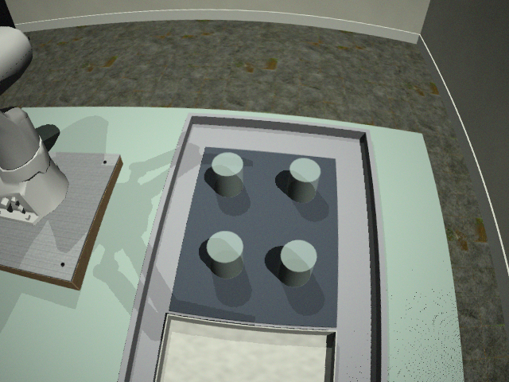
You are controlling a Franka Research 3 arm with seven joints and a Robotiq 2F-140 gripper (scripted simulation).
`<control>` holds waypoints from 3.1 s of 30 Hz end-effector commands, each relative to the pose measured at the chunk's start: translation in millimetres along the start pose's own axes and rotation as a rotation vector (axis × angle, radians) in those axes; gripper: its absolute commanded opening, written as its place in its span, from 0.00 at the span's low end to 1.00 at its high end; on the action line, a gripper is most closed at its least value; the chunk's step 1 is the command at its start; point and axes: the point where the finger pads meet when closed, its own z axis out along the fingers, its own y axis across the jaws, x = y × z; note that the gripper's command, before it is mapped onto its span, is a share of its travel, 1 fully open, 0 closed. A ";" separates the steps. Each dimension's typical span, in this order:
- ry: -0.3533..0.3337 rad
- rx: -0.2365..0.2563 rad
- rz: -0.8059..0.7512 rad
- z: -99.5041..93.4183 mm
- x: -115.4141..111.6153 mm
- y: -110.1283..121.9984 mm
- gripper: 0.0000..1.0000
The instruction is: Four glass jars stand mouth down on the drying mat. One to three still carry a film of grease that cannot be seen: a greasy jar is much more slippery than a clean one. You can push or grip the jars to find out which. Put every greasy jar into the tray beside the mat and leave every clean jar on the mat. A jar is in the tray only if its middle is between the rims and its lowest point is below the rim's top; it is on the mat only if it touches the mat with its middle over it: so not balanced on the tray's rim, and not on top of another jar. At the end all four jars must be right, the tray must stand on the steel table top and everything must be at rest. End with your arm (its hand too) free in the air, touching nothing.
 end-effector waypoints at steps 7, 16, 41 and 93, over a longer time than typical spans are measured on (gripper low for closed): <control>0.000 0.000 0.000 0.0 -0.1 -0.1 1.00; 0.000 0.000 0.000 0.0 -0.1 -0.1 1.00; 0.058 -0.081 -0.026 26.6 4.2 15.1 1.00; 0.238 -0.649 -0.316 148.2 40.8 77.7 1.00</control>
